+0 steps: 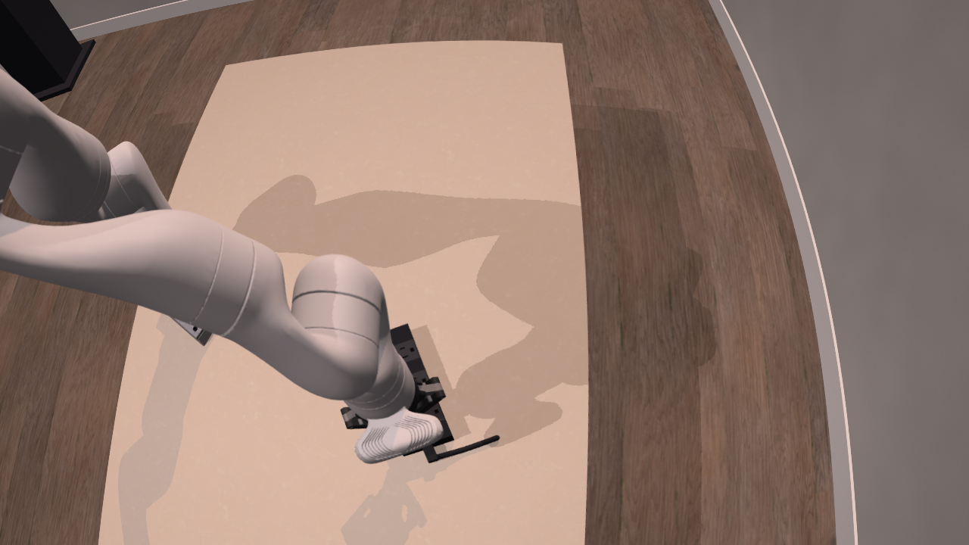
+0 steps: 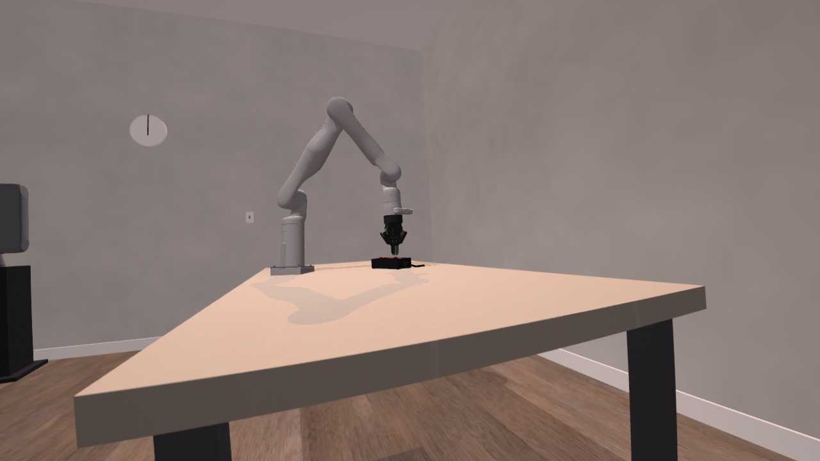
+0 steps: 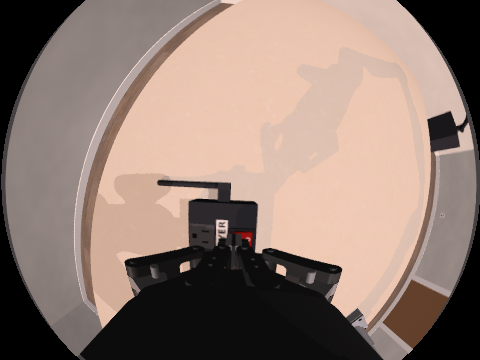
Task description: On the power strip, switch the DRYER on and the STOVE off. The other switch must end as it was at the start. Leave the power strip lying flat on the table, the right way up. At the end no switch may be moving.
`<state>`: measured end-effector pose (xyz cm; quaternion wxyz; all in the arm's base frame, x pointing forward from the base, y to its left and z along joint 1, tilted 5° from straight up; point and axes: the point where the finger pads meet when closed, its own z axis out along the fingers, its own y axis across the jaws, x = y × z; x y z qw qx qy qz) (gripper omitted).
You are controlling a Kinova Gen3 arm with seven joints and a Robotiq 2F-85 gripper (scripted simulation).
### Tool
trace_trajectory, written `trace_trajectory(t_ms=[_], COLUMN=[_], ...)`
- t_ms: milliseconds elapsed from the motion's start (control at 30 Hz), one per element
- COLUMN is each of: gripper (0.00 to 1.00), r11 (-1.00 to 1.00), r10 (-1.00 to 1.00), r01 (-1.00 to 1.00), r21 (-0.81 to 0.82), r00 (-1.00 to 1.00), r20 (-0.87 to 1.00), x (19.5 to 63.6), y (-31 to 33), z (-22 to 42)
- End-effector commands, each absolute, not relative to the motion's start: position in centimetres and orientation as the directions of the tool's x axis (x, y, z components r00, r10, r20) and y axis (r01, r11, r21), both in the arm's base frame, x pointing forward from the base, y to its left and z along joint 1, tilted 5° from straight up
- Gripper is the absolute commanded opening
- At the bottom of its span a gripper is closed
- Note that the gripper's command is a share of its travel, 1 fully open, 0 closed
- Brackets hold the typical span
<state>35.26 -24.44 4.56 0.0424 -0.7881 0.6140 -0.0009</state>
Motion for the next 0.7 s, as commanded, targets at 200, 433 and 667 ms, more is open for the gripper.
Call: trace_trajectory(t_ms=[200,433,667], gripper=[0.0,0.0,0.0], r11=[-0.241,-0.241,-0.241], r10=[-0.968,-0.969,-0.969], r01=[-0.968,-0.968,-0.968], r21=[-0.066,-0.067,-0.067], r00=[0.245,0.244,0.244], r20=[-0.049,-0.048,-0.048], x=[35.09,35.01,35.02], y=[-24.47,-24.56,-24.56], z=[4.41,4.44,4.44])
